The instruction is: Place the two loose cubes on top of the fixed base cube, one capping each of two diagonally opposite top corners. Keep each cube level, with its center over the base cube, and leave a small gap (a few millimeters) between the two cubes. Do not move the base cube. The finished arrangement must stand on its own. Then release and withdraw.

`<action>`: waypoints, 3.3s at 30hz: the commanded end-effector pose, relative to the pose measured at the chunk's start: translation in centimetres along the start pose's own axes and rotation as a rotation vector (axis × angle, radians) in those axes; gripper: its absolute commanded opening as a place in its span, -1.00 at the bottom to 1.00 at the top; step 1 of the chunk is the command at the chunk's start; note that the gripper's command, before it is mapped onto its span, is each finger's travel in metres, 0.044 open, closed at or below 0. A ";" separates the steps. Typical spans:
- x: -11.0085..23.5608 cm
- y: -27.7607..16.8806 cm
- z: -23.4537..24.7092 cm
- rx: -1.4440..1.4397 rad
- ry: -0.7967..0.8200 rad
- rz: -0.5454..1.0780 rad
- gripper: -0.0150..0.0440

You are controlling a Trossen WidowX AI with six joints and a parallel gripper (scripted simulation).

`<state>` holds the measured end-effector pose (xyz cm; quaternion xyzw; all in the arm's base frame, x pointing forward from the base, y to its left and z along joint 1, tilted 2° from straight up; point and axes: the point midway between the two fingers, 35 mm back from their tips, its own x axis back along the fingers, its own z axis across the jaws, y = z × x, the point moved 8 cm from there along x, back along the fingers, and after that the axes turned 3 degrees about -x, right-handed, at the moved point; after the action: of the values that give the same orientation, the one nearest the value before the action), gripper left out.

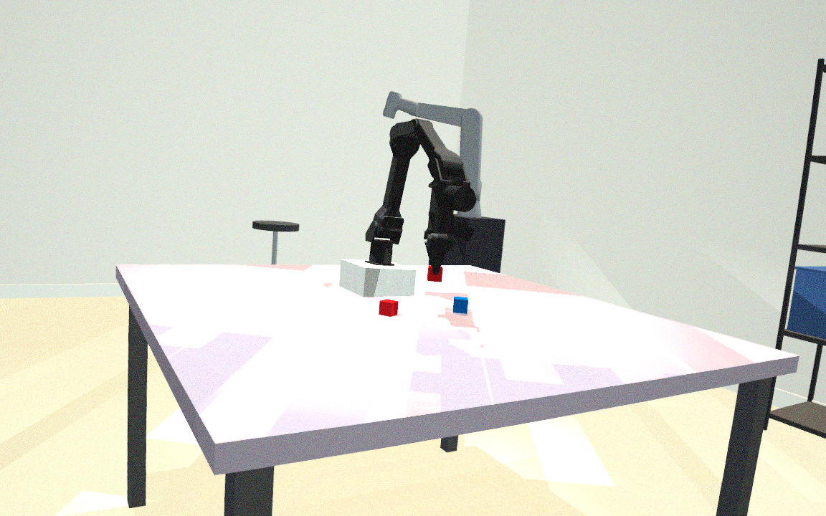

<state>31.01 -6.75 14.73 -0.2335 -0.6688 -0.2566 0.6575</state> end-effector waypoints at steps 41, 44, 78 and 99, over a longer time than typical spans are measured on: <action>0.7 2.4 2.1 -0.891 0.009 -0.010 -0.14; 0.5 2.6 2.3 -0.986 0.010 -0.010 -0.14; -1.4 5.0 4.9 -2.056 0.020 -0.002 -0.14; -2.0 5.8 5.9 -2.418 0.023 0.002 -0.14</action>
<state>30.33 1.41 12.90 -0.6967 0.0031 -0.7170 0.0226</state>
